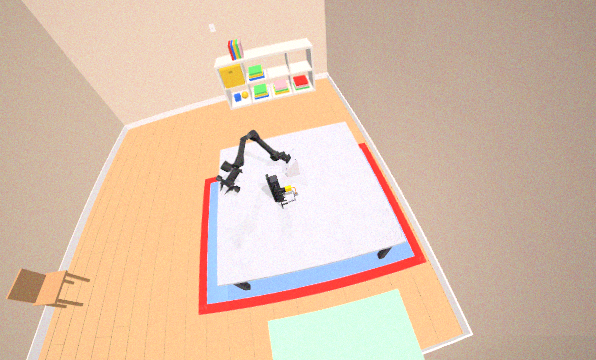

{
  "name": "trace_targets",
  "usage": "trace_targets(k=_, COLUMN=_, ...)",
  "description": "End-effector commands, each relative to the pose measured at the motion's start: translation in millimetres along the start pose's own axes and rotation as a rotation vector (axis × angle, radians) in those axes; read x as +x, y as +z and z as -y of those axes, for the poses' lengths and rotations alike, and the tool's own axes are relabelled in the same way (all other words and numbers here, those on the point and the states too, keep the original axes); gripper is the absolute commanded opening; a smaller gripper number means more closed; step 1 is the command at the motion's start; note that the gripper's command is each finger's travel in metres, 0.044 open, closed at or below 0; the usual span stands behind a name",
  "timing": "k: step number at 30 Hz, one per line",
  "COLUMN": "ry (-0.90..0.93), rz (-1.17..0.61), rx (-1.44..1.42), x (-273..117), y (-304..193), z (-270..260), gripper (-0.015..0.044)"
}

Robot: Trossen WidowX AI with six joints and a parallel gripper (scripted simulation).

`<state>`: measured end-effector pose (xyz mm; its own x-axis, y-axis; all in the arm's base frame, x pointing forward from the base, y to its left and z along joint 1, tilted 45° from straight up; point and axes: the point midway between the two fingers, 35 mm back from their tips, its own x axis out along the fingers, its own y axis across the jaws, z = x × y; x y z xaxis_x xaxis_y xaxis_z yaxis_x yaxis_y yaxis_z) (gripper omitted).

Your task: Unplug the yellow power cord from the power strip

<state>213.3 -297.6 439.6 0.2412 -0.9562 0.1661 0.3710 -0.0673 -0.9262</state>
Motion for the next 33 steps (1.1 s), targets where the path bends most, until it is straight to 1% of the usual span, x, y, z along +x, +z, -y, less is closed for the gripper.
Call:
trace_targets(k=1, ry=0.117, rz=0.110, rx=0.009, x=-5.3, y=37.8, z=-34.7, gripper=0.0160)
trace_targets(k=6, ry=0.247, rz=0.227, rx=0.014, x=-21.5, y=78.1, z=-72.2, gripper=0.0160)
trace_targets(k=11, ry=0.374, rz=0.332, rx=0.015, x=-45.6, y=114.6, z=-107.7, gripper=0.0160)
trace_targets(k=17, ry=0.528, rz=0.450, rx=0.012, x=-86.1, y=154.7, z=-149.1, gripper=0.0160)
trace_targets(k=23, ry=0.685, rz=0.560, rx=-0.006, x=-136.5, y=187.7, z=-187.5, gripper=0.0160)
trace_targets(k=27, ry=0.793, rz=0.629, rx=-0.026, x=-176.0, y=205.4, z=-211.5, gripper=0.0160)
trace_targets(k=33, ry=0.934, rz=0.622, rx=-0.211, x=-219.6, y=198.4, z=-269.0, gripper=0.0160)
